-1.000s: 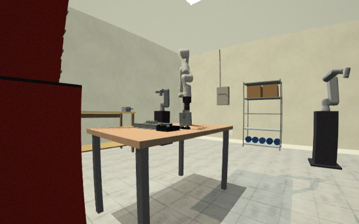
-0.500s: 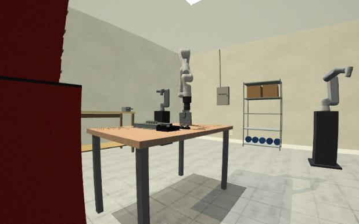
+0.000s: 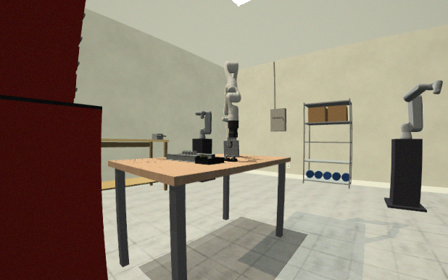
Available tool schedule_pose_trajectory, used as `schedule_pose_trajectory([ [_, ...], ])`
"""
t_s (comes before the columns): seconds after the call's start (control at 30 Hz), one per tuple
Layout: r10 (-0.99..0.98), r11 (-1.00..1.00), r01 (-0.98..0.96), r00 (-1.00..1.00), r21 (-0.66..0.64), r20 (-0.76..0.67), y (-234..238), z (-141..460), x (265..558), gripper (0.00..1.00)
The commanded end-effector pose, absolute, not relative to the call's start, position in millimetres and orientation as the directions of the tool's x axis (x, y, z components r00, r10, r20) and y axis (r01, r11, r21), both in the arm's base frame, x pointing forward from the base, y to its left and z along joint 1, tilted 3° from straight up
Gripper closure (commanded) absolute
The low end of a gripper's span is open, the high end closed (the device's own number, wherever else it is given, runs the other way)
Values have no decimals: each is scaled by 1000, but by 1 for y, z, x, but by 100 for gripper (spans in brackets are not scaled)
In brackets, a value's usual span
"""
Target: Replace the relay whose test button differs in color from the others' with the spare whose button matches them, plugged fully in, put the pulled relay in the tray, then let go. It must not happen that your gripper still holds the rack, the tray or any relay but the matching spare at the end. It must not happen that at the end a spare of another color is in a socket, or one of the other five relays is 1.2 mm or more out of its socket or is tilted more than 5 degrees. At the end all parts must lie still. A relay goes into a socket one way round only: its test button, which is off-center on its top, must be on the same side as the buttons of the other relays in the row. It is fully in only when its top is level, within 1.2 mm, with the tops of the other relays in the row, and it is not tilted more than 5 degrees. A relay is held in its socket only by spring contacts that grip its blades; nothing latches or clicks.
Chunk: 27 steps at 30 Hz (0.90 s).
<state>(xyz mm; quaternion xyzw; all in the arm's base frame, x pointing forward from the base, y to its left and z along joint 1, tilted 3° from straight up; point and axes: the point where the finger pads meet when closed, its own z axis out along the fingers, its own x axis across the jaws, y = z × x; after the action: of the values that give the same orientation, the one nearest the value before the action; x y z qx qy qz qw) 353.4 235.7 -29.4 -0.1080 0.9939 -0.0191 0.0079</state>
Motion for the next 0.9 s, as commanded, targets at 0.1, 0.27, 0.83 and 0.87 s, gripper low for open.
schedule_pose_trajectory([
  [0.1, -164, 986, -163, -986, -39, -16, 237, -29, 354, 100],
  [0.27, -120, 992, -119, -993, -40, -18, 238, -29, 354, 100],
  [0.83, -88, 995, -88, -996, -39, -20, 197, -28, 368, 100],
  [0.87, -87, 995, -86, -996, -39, -20, 193, -27, 369, 100],
])
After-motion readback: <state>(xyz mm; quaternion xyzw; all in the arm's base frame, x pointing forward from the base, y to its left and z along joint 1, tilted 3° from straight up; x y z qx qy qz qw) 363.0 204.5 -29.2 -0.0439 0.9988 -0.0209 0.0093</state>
